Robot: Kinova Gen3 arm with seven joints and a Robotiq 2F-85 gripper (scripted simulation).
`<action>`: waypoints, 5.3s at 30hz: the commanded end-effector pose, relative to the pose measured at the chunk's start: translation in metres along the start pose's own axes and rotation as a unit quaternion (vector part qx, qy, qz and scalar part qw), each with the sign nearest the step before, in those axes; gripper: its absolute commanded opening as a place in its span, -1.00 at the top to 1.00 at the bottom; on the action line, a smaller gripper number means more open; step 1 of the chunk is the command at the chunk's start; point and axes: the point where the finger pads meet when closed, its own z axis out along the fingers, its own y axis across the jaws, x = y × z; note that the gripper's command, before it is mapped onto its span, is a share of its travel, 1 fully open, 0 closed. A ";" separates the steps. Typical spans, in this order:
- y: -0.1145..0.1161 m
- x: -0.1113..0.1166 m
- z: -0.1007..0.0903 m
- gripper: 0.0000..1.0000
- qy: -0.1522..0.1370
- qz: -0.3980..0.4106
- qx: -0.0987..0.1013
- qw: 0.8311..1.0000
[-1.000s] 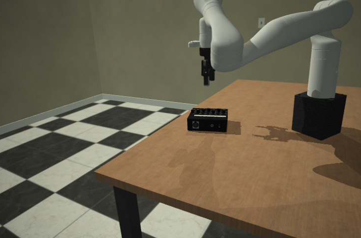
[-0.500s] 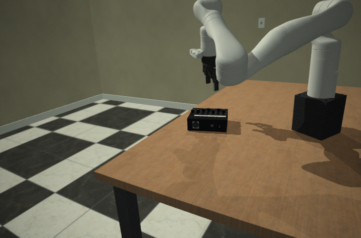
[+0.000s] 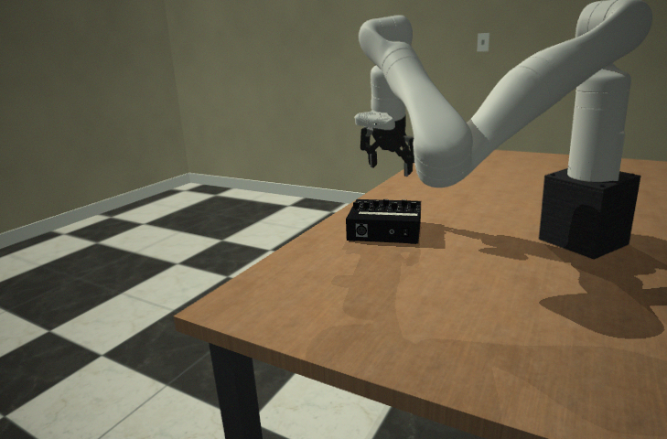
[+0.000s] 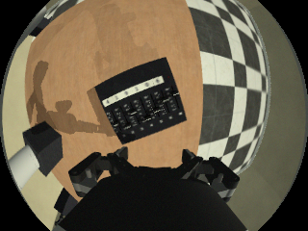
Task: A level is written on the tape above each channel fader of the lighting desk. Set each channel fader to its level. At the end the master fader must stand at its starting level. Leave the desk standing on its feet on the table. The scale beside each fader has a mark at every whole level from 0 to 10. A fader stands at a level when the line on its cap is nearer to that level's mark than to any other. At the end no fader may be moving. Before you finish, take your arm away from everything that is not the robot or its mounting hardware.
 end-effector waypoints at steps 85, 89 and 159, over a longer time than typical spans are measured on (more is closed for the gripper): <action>-0.003 -0.002 0.004 -1.00 0.003 -0.108 -0.003 0.994; -0.005 -0.002 -0.003 -1.00 0.008 -0.017 0.007 1.000; -0.006 0.011 -0.045 -1.00 0.051 0.466 0.086 0.879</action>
